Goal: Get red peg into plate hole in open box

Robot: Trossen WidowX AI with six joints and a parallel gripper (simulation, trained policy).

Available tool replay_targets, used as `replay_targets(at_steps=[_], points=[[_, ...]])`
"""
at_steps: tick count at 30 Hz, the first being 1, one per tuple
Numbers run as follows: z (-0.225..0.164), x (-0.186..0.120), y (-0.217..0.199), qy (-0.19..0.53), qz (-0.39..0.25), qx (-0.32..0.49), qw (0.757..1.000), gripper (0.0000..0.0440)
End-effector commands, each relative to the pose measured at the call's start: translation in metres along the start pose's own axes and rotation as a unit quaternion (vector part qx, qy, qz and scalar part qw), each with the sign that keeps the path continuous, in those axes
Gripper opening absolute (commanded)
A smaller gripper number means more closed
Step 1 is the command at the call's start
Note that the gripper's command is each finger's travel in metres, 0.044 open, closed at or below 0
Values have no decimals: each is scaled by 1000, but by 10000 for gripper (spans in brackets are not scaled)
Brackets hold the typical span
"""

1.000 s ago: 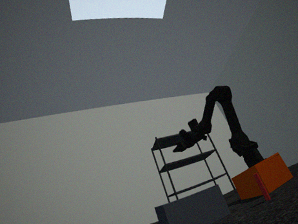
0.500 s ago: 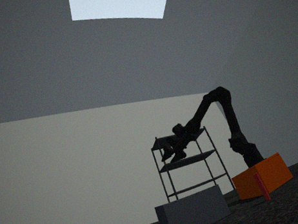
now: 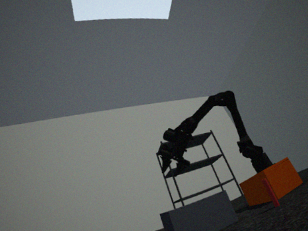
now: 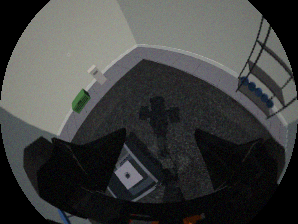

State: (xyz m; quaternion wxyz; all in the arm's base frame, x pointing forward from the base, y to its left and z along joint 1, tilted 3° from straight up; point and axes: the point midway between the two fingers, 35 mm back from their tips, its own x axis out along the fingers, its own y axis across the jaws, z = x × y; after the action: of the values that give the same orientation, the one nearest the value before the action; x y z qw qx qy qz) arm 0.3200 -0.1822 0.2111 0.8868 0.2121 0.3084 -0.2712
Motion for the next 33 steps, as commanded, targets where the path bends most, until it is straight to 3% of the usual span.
replay_targets(at_steps=[1, 16, 33], points=[[-23, 1, 20, 50, -3, 3, 999, 440], [-127, -42, 92, 230, -27, -13, 973, 440], [-227, -110, 109, 361, -123, -39, 924, 440]])
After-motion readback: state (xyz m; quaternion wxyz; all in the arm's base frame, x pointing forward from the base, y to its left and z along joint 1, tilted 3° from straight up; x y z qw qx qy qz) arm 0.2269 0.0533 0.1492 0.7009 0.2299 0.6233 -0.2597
